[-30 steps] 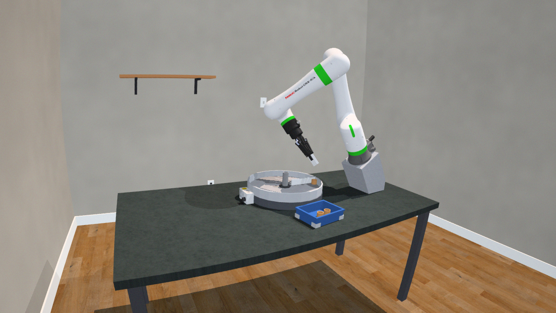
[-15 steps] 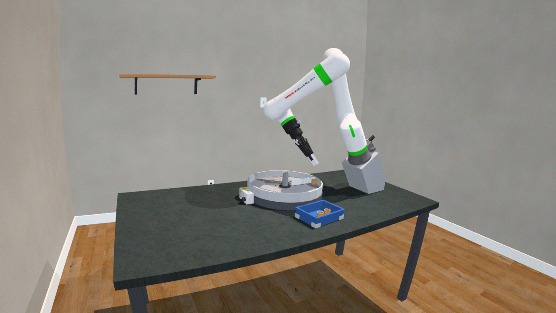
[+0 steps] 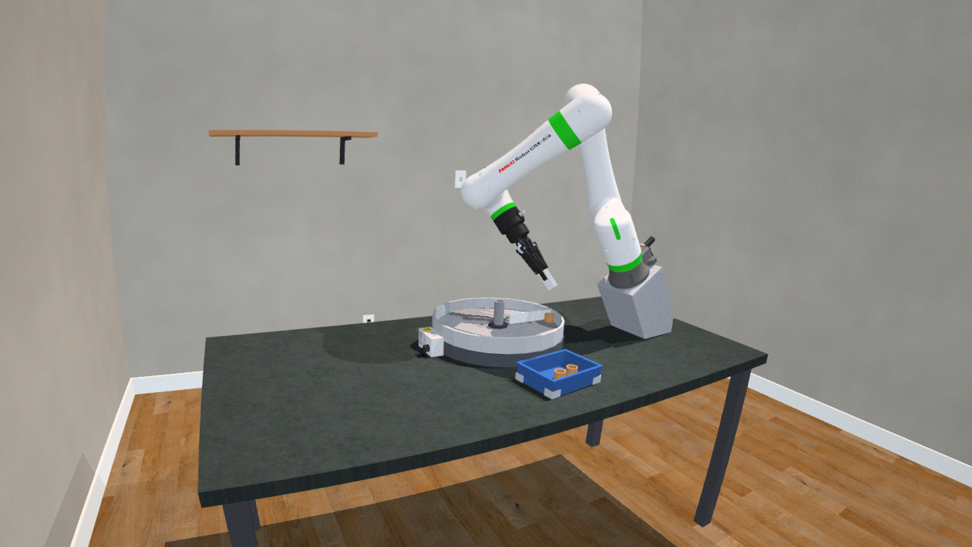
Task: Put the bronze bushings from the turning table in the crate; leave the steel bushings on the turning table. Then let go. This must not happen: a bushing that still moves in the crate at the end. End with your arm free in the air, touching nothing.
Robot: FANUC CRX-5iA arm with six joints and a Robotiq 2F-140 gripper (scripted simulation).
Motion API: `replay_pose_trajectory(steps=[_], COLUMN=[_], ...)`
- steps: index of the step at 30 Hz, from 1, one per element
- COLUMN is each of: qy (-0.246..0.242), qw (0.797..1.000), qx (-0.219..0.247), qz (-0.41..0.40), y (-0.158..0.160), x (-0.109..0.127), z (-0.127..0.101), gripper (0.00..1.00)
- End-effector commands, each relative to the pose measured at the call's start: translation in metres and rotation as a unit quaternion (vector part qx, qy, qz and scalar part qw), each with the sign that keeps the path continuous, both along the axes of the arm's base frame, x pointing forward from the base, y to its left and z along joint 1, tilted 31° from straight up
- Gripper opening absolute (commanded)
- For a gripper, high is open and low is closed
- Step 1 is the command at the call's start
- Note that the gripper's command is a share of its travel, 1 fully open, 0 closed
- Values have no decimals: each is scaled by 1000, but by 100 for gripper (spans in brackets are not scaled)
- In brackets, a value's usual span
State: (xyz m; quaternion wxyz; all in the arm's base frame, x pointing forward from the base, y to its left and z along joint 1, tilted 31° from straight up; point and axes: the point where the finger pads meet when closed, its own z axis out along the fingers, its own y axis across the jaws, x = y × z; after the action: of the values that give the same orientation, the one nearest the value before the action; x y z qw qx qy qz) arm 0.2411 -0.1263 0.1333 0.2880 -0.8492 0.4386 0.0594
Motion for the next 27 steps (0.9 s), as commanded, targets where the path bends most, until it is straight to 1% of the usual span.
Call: replay_pose_trajectory(steps=[1,9,15,27], qy=[0,0,0,0], qw=[1000,1000,1000,1000], qx=[0,0,0,0], qz=[0,0,0,0], y=[0,0,-1,-1], x=[0,1,12,12], z=[0,-1,-20,-20], gripper=[6,6,6,6])
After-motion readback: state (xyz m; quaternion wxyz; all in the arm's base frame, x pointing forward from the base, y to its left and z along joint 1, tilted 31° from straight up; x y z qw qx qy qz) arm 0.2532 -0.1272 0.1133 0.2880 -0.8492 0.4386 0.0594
